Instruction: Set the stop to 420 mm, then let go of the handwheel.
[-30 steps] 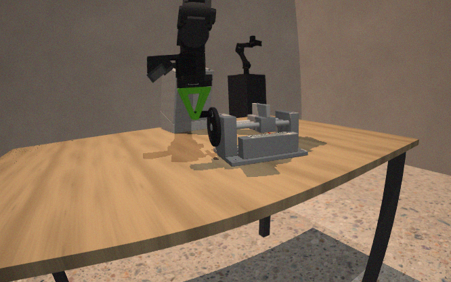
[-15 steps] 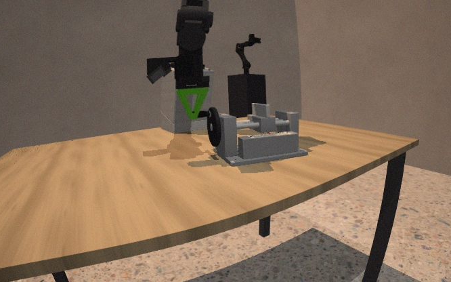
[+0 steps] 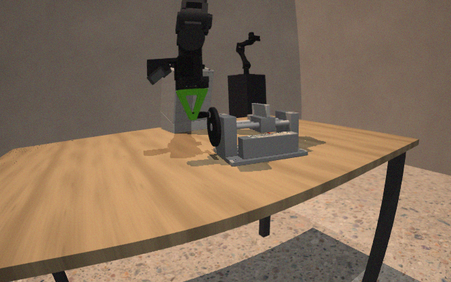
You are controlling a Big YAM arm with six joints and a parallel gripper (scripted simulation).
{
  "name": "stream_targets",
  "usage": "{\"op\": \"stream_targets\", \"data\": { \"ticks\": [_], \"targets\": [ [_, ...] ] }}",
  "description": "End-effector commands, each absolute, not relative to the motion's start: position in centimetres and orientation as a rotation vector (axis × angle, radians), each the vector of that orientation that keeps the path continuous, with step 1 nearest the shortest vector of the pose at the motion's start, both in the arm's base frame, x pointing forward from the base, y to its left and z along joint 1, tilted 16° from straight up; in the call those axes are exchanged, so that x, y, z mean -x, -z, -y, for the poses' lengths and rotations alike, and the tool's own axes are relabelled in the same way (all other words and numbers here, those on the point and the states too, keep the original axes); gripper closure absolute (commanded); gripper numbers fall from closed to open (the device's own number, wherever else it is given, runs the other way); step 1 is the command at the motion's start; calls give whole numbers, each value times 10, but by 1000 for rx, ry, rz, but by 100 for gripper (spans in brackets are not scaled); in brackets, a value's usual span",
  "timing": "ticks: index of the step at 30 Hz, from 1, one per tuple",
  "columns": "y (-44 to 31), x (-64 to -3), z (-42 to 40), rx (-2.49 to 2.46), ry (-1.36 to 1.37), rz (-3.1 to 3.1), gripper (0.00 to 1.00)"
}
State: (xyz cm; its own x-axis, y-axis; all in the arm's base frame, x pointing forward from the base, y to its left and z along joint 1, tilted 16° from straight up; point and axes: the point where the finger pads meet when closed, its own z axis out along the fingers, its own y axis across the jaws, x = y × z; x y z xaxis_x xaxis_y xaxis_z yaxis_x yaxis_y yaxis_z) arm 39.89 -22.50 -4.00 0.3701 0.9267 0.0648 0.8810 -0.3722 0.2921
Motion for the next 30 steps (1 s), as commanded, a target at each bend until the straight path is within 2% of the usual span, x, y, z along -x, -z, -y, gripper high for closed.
{"op": "stream_targets", "data": {
  "ticks": [1, 30],
  "targets": [
    [52, -384, 220, -2447, -303, -1648, 94],
    [79, -385, 212, -2430, -311, -1652, 94]
  ]
}}
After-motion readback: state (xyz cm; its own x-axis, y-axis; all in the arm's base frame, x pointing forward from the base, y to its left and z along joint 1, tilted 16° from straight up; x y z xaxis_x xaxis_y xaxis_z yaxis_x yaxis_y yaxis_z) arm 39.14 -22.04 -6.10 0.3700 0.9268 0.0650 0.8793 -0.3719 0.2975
